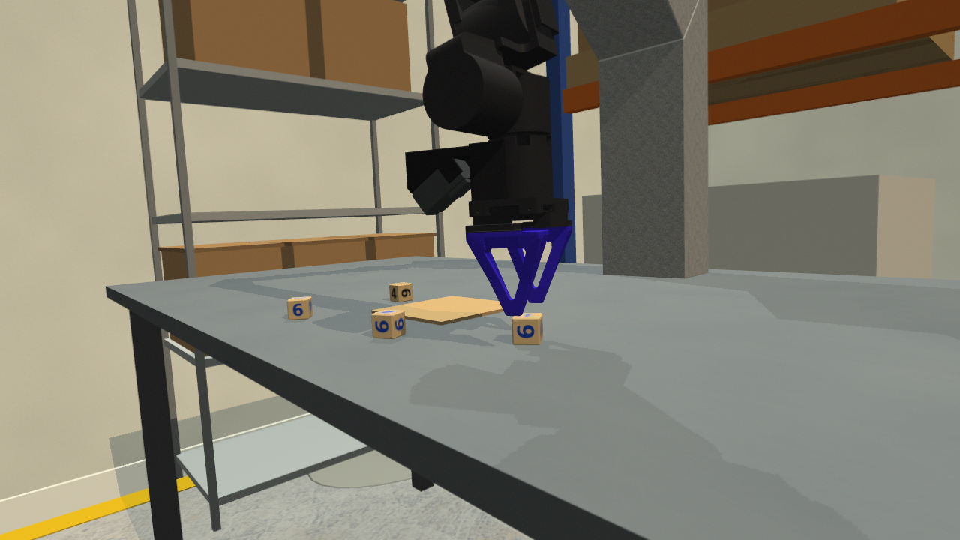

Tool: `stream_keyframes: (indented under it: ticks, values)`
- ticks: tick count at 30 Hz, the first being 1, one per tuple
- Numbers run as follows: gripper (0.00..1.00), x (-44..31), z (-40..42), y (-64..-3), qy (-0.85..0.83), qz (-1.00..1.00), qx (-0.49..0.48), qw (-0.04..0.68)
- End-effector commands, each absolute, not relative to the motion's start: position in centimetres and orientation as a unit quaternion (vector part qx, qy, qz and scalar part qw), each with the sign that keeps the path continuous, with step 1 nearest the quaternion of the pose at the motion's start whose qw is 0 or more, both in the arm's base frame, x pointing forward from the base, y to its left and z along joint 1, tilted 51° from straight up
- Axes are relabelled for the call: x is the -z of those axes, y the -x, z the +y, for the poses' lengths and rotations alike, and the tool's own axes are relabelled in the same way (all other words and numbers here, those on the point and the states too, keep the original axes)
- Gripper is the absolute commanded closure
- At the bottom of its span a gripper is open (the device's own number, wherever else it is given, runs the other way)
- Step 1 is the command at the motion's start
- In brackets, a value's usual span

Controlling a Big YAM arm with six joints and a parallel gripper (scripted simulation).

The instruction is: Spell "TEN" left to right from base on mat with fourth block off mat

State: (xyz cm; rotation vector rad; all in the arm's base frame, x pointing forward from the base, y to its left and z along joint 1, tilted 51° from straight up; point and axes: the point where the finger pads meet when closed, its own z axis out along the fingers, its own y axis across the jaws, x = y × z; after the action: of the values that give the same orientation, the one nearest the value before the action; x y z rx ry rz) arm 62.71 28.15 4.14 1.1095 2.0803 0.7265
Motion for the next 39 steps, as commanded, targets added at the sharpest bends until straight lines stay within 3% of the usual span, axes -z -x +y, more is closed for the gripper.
stream_keyframes:
  ticks: [1,38,39]
  values:
    - [0.29,-3.9,27.3,-63.6,-0.426,0.793,-0.276,0.337]
    - [0.29,-2.2,27.7,-65.6,-0.426,0.793,-0.276,0.336]
    - [0.73,-2.2,27.7,-65.6,-0.426,0.793,-0.276,0.336]
